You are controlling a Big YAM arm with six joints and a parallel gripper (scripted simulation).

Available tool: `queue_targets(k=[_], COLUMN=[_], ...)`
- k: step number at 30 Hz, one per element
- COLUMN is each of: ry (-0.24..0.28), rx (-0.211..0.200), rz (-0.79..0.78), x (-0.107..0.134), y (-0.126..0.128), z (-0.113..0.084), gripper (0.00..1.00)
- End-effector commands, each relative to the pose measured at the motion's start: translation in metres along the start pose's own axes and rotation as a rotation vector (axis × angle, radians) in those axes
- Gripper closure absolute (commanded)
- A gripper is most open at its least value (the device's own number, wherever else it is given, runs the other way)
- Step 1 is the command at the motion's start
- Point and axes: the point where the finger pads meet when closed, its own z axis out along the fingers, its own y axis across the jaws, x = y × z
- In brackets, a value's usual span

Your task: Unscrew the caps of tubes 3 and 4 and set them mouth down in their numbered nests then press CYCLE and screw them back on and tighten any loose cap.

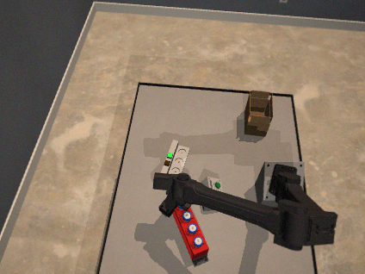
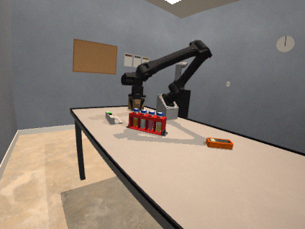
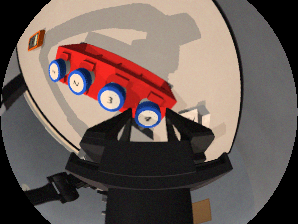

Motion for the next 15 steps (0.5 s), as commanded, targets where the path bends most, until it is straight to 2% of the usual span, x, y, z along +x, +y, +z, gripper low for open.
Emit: queue_targets(k=[1,8,9,15], ry=[-0.011,-0.012,-0.010,-0.010], rx=[0.008,0.009,0.011,0.011], rz=[-0.017,-0.012,-0.012,-0.012], x=[0.0009,0.0016,-0.0041,-0.0041], y=[0.0016,0.0008,-0.0030,-0.0030], z=[-0.0033,-0.0028,-0.0043,-0.0043], gripper=[0.51,0.51,1.00,1.00])
